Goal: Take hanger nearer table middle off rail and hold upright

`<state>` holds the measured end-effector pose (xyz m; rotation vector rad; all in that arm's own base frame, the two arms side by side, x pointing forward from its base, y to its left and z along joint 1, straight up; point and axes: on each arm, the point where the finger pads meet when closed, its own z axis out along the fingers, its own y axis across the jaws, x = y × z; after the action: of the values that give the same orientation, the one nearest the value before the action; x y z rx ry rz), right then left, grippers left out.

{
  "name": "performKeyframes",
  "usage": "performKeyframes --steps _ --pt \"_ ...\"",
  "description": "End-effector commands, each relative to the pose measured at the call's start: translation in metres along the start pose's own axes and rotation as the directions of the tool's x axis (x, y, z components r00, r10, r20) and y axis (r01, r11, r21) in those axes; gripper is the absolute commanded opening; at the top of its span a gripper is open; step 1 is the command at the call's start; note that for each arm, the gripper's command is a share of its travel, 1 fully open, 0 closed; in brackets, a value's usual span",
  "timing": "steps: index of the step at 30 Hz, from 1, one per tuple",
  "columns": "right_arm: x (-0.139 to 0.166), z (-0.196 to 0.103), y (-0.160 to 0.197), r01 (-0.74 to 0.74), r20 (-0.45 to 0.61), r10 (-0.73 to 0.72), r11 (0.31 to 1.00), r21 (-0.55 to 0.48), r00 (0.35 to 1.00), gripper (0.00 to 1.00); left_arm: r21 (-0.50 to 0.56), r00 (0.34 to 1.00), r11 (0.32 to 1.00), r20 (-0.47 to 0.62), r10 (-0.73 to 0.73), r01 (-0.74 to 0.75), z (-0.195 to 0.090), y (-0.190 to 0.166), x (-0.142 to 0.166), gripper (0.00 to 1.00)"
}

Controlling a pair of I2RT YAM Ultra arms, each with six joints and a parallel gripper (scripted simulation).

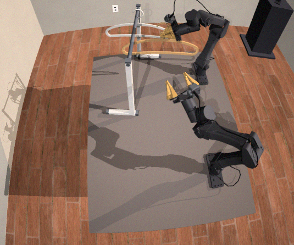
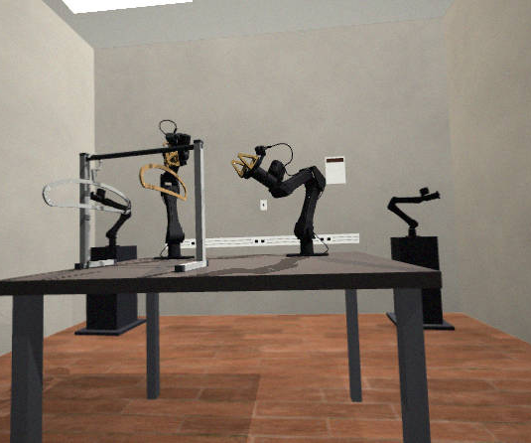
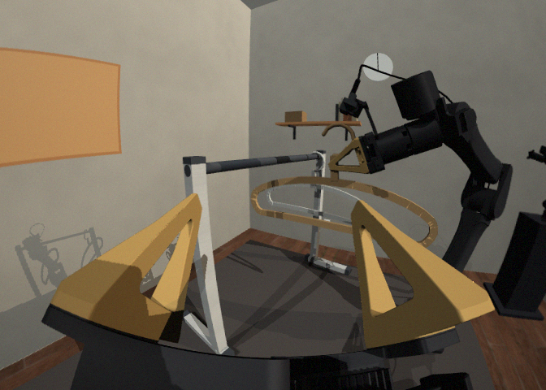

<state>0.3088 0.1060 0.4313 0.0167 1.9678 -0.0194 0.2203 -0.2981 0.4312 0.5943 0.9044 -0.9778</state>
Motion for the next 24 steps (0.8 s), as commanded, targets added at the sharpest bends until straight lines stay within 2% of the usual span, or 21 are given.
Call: performKeyframes --steps 1,9,22,24 --pt "-0.0031 -0.0128 -0.0133 -0.04 0.035 0.038 0.997 0.059 0.999 0.0 0.009 0.999 1.0 0.048 0.011 -0.012 0.004 -0.0021 -0.0185 1.0" --pt "-0.0007 -0.0159 -0.0069 -0.053 0.049 0.048 0.994 0.095 0.998 0.0 0.009 0.999 1.0 0.048 0.011 -0.012 0.004 -0.0021 -0.0185 1.0" --pt "-0.0014 -0.0159 -0.0066 -0.053 0.051 0.049 0.994 0.094 0.998 0.0 0.025 0.999 1.0 0.047 0.003 -0.004 0.0058 -0.0046 -0.0207 1.0" --pt "-0.0014 -0.0159 -0.0066 -0.053 0.051 0.048 0.994 0.094 0.998 0.0 0.05 1.0 0.999 -0.003 -0.015 0.015 0.0046 -0.0086 -0.0118 1.0"
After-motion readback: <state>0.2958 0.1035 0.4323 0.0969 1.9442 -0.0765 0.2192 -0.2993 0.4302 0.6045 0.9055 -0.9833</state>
